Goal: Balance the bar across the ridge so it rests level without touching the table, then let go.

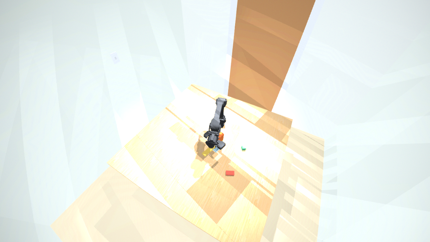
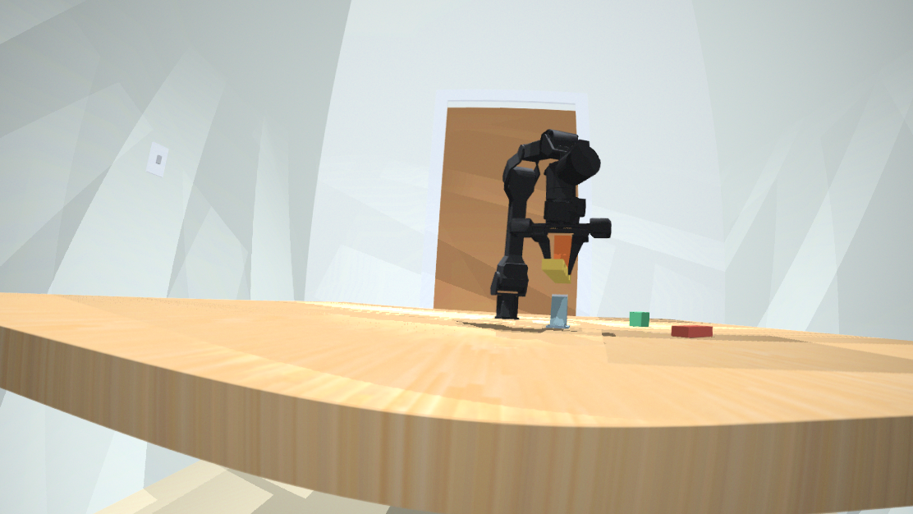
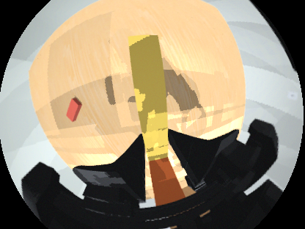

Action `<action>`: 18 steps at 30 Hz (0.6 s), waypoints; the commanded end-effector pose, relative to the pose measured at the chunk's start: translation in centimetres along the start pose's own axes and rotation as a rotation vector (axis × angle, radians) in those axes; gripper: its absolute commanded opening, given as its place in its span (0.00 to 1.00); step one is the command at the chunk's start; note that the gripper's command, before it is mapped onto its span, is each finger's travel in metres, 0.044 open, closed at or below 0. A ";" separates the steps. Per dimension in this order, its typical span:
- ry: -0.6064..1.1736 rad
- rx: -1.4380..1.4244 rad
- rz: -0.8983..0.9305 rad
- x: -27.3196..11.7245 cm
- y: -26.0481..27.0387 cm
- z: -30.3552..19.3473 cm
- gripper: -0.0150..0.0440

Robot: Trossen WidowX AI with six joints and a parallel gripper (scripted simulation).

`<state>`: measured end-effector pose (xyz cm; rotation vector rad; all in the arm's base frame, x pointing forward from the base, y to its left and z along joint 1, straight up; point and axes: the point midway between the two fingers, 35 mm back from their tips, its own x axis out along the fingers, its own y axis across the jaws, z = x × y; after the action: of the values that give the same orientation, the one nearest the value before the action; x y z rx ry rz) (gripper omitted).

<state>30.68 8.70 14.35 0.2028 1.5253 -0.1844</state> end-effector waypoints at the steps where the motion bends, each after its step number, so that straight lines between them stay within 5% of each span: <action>1: 0.005 0.000 0.001 0.7 0.0 -0.1 0.25; 18: 0.005 0.000 0.001 2.1 0.0 -0.2 0.25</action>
<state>30.60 8.69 12.34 0.2018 1.5280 -0.1851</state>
